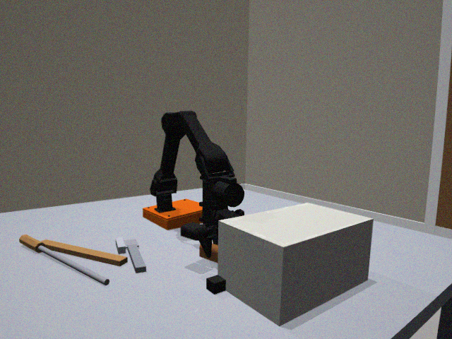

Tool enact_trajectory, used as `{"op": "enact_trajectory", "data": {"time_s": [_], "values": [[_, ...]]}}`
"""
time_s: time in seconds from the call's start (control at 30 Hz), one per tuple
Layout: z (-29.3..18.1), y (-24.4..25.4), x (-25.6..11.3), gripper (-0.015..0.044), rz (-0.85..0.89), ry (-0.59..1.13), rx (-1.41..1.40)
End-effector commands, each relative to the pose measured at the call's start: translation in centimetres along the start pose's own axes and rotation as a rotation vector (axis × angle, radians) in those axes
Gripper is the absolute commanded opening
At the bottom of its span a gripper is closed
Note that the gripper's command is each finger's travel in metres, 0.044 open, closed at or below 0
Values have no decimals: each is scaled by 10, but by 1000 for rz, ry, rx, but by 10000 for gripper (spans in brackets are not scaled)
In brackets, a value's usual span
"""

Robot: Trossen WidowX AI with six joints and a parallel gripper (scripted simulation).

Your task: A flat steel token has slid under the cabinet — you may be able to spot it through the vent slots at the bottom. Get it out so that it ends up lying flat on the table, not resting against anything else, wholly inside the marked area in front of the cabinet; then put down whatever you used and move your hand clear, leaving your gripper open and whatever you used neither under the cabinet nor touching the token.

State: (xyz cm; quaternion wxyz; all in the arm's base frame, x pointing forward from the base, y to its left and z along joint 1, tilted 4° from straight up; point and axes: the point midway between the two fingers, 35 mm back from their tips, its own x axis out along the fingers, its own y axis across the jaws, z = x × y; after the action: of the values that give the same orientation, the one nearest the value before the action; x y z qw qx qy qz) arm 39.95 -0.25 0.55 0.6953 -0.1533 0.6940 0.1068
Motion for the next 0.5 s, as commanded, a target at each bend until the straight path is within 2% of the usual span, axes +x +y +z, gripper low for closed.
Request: {"op": "enact_trajectory", "data": {"time_s": [0.0,0.47], "values": [[6,0,0,0,-2,-1,2],[18,0,-1,0,-2,-2,2]]}}
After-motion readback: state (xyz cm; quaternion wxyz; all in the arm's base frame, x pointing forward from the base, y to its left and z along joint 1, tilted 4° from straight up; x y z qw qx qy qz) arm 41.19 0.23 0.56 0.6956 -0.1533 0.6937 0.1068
